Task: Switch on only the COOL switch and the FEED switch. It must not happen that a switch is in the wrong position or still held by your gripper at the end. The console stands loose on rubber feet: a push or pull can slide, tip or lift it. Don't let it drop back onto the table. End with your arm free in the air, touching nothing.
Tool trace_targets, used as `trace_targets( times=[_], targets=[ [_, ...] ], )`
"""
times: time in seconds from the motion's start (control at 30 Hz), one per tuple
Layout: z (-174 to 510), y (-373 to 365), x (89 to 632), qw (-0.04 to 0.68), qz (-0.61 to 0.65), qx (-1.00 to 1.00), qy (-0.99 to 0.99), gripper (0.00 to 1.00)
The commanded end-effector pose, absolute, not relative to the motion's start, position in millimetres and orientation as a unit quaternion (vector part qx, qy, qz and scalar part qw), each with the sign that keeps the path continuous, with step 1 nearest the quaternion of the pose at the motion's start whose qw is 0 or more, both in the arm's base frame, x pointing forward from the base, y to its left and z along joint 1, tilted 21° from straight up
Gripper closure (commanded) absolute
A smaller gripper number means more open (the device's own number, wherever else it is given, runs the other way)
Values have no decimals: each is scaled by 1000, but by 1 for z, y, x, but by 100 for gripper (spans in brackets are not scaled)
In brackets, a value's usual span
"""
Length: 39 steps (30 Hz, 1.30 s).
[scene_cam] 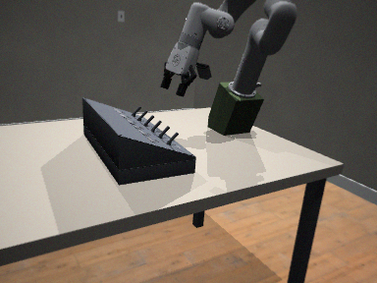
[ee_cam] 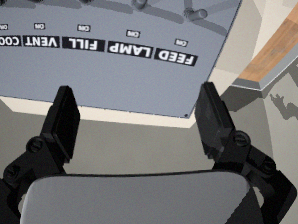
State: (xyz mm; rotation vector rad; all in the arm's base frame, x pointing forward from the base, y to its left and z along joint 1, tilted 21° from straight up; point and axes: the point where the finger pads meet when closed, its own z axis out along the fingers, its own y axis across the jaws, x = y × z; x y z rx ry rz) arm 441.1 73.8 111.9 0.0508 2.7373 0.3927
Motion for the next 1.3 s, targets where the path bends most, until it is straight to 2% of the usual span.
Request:
trace_targets(
  times=[0.0,1.27],
  targets=[
    [113,74,442,188,138,20,972,0],
    [123,127,434,188,157,89,965,0]
  ],
)
